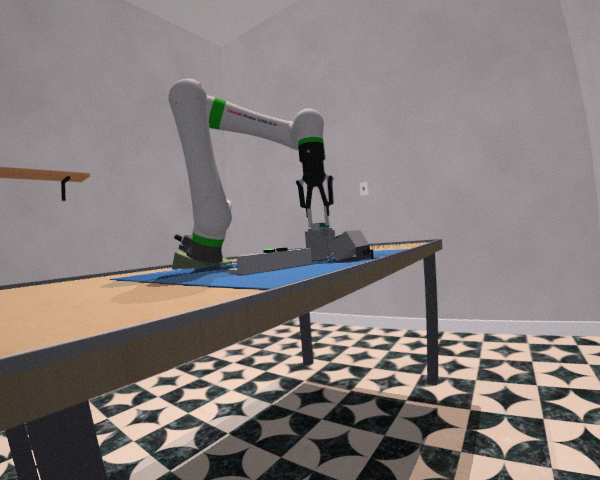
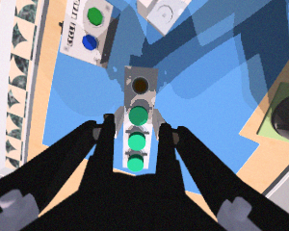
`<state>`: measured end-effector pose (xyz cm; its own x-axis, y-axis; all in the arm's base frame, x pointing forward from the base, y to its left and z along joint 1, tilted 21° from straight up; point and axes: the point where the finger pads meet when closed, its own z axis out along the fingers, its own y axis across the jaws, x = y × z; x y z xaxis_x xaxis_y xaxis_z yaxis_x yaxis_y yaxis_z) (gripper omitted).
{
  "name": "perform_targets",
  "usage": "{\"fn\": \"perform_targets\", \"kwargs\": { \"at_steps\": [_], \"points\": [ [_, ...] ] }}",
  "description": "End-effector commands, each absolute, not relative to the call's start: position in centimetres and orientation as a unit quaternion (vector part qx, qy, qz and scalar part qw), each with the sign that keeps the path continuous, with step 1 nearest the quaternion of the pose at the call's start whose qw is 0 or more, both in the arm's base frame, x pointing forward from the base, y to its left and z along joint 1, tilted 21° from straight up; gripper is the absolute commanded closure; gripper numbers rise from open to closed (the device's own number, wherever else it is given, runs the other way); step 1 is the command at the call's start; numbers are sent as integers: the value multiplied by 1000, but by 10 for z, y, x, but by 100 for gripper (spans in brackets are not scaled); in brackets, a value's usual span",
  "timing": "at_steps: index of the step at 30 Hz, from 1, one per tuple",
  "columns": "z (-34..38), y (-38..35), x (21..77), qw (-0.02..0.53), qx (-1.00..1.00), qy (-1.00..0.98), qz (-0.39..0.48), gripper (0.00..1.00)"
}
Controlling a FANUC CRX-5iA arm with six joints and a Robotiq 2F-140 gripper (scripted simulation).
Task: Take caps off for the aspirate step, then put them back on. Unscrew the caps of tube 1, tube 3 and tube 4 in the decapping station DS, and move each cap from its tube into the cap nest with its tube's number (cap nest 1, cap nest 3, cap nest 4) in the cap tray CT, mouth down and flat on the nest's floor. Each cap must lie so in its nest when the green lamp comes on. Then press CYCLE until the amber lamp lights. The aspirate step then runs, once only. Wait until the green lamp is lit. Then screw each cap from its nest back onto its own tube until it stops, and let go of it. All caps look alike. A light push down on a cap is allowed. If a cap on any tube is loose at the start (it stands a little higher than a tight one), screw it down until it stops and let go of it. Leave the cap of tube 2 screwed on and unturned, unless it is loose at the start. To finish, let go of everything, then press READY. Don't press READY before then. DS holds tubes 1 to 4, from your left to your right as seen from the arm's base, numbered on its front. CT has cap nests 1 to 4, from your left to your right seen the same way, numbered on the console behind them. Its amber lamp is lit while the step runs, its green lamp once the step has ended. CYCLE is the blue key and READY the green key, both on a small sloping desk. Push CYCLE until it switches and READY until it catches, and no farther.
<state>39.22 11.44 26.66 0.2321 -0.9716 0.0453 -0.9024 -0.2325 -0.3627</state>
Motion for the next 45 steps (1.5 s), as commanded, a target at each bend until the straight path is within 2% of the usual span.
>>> {"fn": "perform_targets", "kwargs": {
  "at_steps": [1,7,16,17,31,45],
  "points": [
    [267,115,392,118,-843,508,-134,65],
    [267,115,392,98,-905,386,-150,65],
    [267,115,392,96,-909,378,-150,65],
    [267,115,392,96,-909,378,-150,100],
    [267,115,392,96,-909,378,-150,100],
    [266,115,393,139,-740,648,-111,100]
  ]
}}
